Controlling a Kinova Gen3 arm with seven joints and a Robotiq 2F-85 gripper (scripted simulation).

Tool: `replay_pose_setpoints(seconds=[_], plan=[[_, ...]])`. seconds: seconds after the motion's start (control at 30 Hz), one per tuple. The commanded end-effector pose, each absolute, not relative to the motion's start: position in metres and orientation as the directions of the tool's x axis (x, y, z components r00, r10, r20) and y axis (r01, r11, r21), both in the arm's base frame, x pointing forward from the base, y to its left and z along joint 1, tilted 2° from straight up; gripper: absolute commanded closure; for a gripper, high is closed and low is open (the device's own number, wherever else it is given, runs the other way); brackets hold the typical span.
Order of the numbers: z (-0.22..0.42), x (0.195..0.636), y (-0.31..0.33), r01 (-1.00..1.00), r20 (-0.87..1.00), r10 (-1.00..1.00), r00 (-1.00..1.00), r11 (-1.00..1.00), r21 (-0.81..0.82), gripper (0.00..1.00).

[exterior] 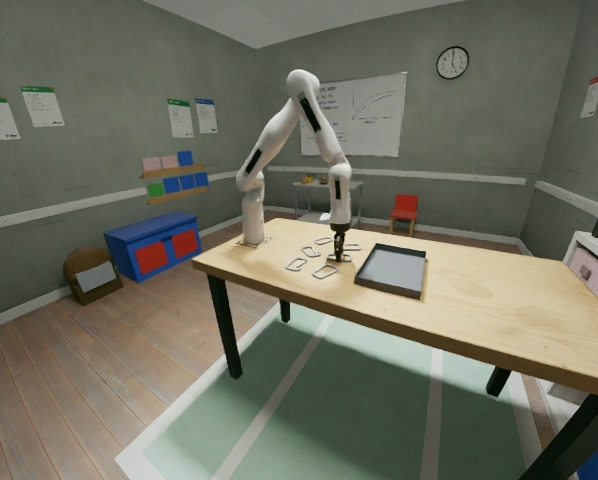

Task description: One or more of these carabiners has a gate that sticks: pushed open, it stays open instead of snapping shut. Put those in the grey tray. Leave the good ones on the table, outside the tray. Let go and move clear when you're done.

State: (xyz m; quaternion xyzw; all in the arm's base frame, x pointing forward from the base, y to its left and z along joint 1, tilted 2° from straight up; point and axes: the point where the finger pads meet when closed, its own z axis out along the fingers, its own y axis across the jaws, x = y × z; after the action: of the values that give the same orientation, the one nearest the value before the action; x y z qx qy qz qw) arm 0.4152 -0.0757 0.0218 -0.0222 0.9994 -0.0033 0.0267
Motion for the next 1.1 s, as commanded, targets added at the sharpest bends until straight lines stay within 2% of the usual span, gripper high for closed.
replay_pose_setpoints(seconds=[0.0,0.53,0.57,1.07], plan=[[0.0224,0.4157,-0.0758,-0.044,-0.055,-0.045,-0.998,0.999,-0.008,0.25],[0.0224,0.4157,-0.0758,-0.044,-0.055,-0.045,-0.998,0.999,-0.008,0.25],[0.0225,0.4157,-0.0758,-0.044,-0.055,-0.045,-0.997,0.999,-0.008,0.29],[0.0225,0.4157,-0.0758,-0.044,-0.055,-0.045,-0.997,0.999,-0.008,0.29]])
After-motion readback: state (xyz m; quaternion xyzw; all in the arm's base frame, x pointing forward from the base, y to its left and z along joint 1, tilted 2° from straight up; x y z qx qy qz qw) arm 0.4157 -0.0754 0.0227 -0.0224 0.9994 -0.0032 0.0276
